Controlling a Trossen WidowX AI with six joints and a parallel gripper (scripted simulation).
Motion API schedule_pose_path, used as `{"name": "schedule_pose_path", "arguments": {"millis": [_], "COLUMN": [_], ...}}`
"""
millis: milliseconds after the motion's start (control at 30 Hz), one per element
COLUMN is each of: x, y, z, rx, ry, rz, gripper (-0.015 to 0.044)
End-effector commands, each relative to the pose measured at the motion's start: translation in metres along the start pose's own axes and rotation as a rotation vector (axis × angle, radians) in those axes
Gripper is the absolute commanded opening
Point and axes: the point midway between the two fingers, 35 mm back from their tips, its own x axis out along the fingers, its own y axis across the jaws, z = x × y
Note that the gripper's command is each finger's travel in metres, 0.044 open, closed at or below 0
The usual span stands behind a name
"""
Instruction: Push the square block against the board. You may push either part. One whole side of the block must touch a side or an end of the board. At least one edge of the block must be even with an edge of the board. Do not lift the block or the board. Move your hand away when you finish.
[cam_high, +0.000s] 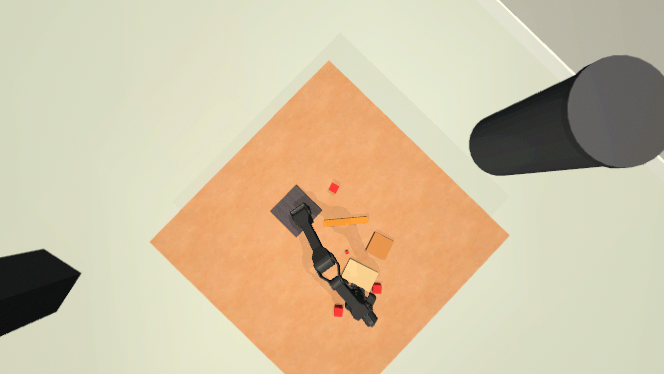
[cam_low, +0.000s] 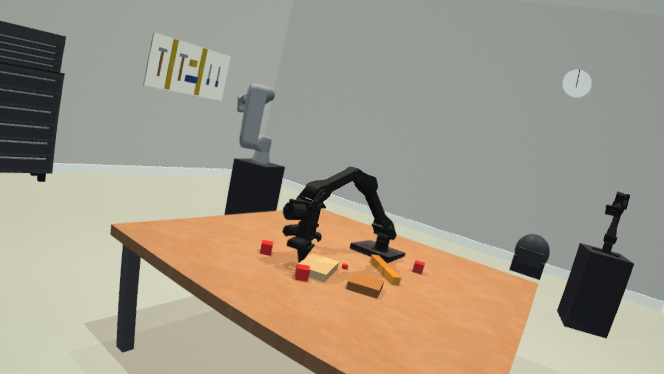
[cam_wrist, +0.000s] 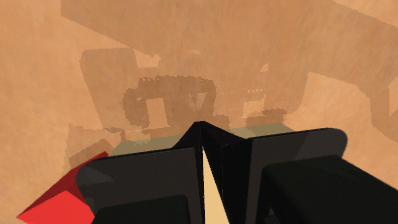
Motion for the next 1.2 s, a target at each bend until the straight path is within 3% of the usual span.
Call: {"name": "schedule_pose_path", "arguments": {"millis": [0, 1167], "x": [0.005, 0.005], "y": [-0.002, -0.002], "z": [-0.008, -0.034], "rx": [-0.002, -0.002], "ry": [0.013, 0.015], "rz": [-0.012, -0.012], "gripper": [0.0000, 0.0000]}}
